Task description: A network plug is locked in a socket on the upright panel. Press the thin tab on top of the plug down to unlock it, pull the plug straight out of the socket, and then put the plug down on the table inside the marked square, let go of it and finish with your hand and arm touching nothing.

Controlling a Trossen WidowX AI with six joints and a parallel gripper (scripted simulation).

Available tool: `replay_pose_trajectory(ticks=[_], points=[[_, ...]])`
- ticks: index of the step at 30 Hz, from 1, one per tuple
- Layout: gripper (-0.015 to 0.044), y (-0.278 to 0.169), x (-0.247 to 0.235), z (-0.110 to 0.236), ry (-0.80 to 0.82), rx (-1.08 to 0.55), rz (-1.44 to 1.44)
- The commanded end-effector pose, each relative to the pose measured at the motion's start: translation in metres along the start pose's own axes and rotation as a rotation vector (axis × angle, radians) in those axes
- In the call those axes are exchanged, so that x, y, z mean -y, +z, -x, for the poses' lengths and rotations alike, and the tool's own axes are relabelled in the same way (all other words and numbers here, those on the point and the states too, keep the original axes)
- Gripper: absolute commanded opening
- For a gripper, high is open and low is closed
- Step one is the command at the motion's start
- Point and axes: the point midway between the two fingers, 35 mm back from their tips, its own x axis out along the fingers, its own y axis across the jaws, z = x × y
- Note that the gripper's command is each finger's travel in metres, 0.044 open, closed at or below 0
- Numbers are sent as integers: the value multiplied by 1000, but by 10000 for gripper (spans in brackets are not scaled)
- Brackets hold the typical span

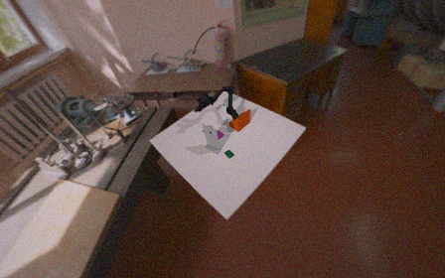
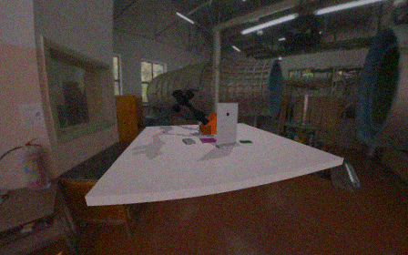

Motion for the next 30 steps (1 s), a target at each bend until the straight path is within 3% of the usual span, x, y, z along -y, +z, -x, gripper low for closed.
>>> replay_pose_trajectory(ticks=[1,10,30], points=[[374,-1,-1,0,2,-2,-4],[156,-60,-33,3,79,-102,-189],[156,-184,-95,51,184,-371,-551]])
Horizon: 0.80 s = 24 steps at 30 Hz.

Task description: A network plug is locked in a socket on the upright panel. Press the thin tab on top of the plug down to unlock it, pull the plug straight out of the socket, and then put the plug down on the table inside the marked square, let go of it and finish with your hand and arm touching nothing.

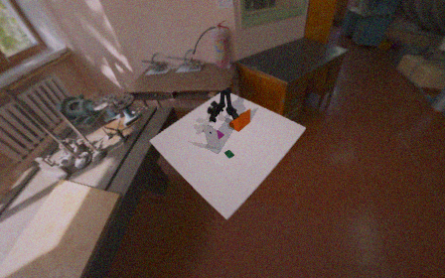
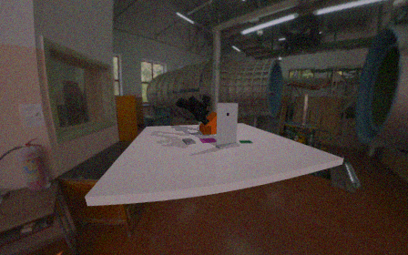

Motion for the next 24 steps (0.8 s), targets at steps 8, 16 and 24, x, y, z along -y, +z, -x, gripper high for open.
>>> replay_pose_trajectory(ticks=[8,16,24], points=[[156,-76,11,19,4,-148,-176],[156,-90,14,24,2,-179,-212],[156,-88,14,10,-3,-184,-211]])
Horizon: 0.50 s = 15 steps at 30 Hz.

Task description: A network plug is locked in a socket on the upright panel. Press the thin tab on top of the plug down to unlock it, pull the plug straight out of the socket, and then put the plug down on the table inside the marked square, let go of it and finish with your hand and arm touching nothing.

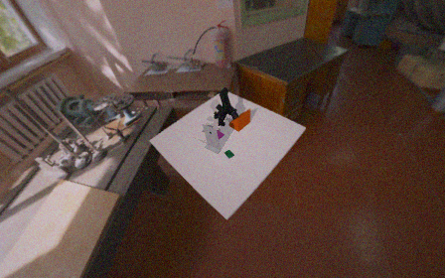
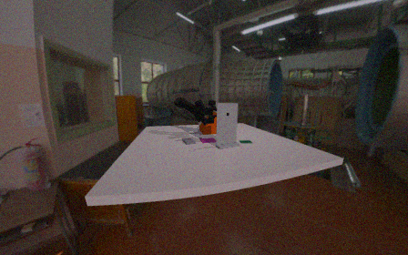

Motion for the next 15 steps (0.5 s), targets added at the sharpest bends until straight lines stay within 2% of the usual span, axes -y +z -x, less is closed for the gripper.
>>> replay_pose_trajectory(ticks=[1,15], points=[[156,5,-4,-7,11,4,-5],[156,12,-6,-33,41,3,-28]])
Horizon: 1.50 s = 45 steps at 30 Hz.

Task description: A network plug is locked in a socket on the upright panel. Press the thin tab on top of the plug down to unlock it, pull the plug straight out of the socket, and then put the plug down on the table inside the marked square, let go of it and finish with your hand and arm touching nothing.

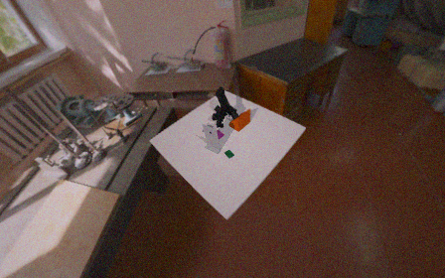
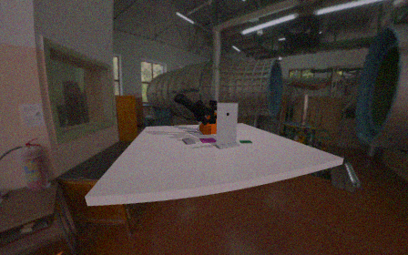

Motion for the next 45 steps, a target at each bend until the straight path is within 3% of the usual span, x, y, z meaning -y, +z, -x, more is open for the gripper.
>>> replay_pose_trajectory(ticks=[1,45], points=[[156,4,-2,-9,18,5,-7],[156,20,-2,-68,36,7,-17]])
